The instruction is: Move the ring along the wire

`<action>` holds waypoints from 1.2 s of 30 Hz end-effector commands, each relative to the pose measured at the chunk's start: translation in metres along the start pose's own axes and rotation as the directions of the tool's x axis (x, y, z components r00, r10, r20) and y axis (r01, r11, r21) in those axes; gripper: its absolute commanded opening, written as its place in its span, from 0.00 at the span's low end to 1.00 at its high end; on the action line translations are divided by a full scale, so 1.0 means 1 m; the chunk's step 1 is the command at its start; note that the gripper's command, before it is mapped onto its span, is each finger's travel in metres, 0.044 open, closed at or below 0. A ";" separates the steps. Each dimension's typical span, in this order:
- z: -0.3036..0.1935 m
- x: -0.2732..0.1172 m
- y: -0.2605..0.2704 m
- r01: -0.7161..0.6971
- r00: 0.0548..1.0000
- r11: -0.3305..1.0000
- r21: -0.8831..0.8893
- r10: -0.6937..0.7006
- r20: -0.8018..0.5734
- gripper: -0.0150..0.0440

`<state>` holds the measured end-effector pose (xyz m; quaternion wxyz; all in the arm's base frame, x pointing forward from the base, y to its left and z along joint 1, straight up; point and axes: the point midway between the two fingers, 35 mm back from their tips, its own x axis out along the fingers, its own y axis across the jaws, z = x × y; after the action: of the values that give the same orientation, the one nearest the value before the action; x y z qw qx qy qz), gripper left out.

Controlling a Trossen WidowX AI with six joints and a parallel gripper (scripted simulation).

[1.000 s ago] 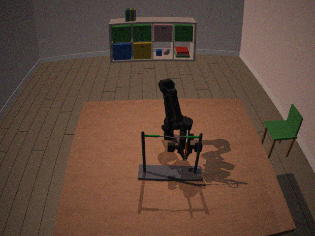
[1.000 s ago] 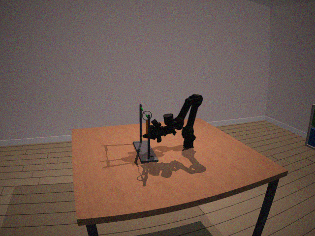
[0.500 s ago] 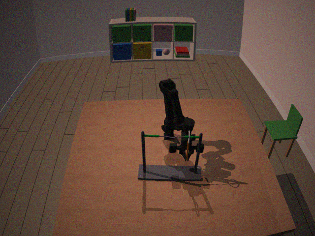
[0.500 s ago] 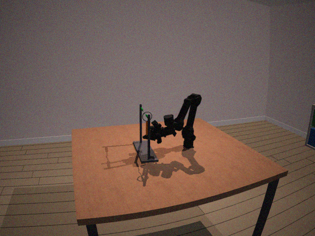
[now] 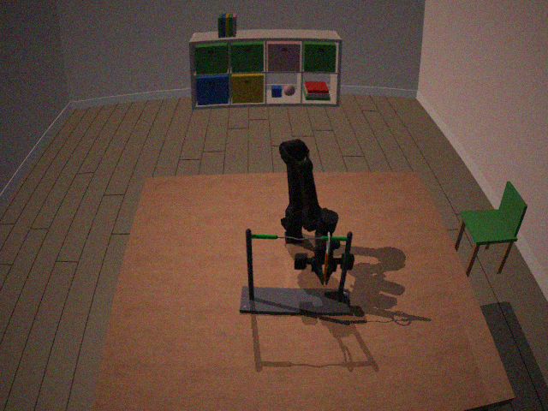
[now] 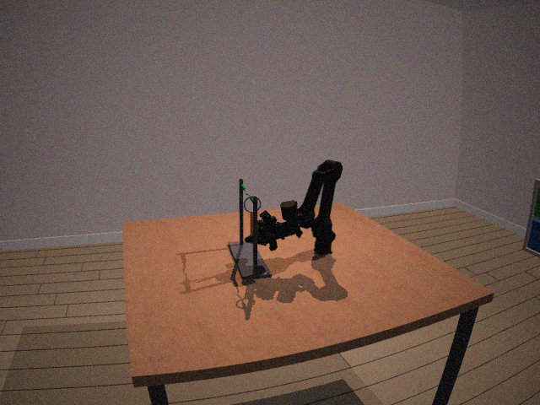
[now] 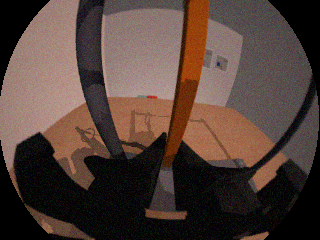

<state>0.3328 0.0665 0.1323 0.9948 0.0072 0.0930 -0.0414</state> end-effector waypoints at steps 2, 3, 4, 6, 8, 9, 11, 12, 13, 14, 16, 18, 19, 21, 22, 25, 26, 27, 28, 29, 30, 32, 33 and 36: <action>-0.002 0.000 -0.001 0.005 1.000 1.000 0.002 -0.005 -0.003 0.00; -0.002 0.000 -0.001 0.005 1.000 1.000 0.002 -0.005 -0.003 0.00; -0.002 0.000 -0.001 0.005 1.000 1.000 0.002 -0.005 -0.003 0.00; -0.002 0.000 -0.001 0.005 1.000 1.000 0.002 -0.005 -0.003 0.00; -0.002 0.000 -0.001 0.005 1.000 1.000 0.002 -0.005 -0.003 0.00; -0.002 0.000 -0.001 0.005 1.000 1.000 0.002 -0.005 -0.003 0.00; -0.002 0.000 -0.001 0.005 1.000 1.000 0.002 -0.005 -0.003 0.00; -0.002 0.000 -0.001 0.005 1.000 1.000 0.002 -0.005 -0.003 0.00; -0.002 0.000 -0.001 0.005 1.000 1.000 0.002 -0.005 -0.003 0.00; -0.002 0.000 -0.001 0.005 1.000 1.000 0.002 -0.005 -0.003 0.00; -0.002 0.000 -0.001 0.005 1.000 1.000 0.002 -0.005 -0.003 0.00; -0.002 0.000 -0.001 0.005 1.000 1.000 0.002 -0.005 -0.003 0.00; -0.002 0.000 -0.001 0.005 1.000 1.000 0.002 -0.005 -0.003 0.00; -0.002 0.000 0.000 0.000 1.000 1.000 -0.001 0.000 -0.003 0.09; -0.002 0.000 0.000 0.000 1.000 1.000 -0.001 0.000 -0.003 0.13; -0.002 0.000 0.000 0.000 1.000 1.000 -0.001 0.000 -0.003 0.27; -0.002 0.000 0.000 0.000 1.000 1.000 -0.001 0.000 -0.003 0.31; -0.002 0.000 0.000 0.000 1.000 1.000 -0.001 0.000 -0.003 0.36; -0.002 0.000 0.000 0.000 1.000 1.000 -0.001 0.000 -0.003 0.40; -0.002 0.000 0.000 0.000 1.000 1.000 -0.001 0.000 -0.003 0.44; -0.001 0.000 0.000 0.000 1.000 1.000 -0.001 0.000 -0.003 0.49; -0.001 -0.002 0.000 0.001 1.000 1.000 -0.001 -0.001 -0.003 0.53; -0.001 -0.003 0.000 0.001 1.000 1.000 -0.001 -0.001 -0.003 0.53; 0.000 -0.010 0.001 0.001 1.000 1.000 0.000 -0.001 -0.004 0.53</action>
<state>0.3288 0.0681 0.1305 0.9944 0.0042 0.0975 -0.0401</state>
